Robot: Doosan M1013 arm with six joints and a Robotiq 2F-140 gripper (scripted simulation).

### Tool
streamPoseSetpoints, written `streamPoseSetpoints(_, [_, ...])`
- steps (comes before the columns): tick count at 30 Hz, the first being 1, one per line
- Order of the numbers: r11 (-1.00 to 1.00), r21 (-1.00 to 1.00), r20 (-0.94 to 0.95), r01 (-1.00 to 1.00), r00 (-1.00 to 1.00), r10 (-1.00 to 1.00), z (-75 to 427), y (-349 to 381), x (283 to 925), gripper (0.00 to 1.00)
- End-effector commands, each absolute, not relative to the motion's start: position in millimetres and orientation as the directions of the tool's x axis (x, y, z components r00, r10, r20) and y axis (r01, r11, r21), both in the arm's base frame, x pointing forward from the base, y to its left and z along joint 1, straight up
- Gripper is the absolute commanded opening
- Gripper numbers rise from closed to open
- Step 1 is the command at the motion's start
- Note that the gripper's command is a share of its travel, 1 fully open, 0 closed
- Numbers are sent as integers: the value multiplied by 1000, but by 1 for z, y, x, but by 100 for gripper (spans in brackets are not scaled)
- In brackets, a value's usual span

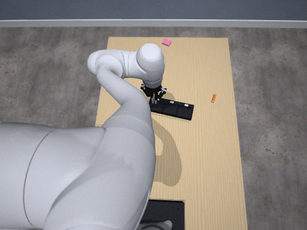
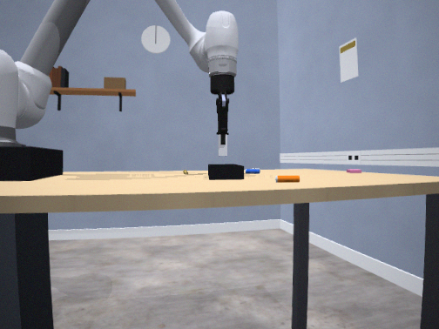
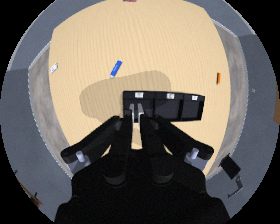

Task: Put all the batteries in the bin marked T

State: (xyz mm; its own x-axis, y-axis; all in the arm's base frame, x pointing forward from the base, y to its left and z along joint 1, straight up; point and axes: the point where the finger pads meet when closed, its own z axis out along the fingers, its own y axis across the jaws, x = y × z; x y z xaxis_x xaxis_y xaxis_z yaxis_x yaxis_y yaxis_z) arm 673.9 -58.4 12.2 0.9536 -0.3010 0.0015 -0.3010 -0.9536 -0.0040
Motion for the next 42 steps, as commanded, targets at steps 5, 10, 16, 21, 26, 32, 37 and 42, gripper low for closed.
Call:
streamPoseSetpoints(5, [-954, -4, 2, -301, 954, -301, 50, -59, 674, 15])
streamPoseSetpoints(10, [-954, -4, 2, -301, 954, -301, 83, -59, 674, 15])
streamPoseSetpoints(16, [-954, -5, 2, -301, 954, -301, 125, -59, 674, 15])
streamPoseSetpoints(21, [-954, -5, 2, -301, 954, -301, 141, -59, 674, 15])
streamPoseSetpoints(26, [-937, -5, 2, -348, 937, -348, 136, -58, 680, 26])
streamPoseSetpoints(32, [-856, -5, 1, -517, 856, -517, 113, -53, 704, 26])
streamPoseSetpoints(37, [-759, -8, -1, -651, 759, -651, 84, -47, 733, 26])
streamPoseSetpoints(42, [-703, -5, 0, -711, 703, -711, 55, -42, 763, 26])
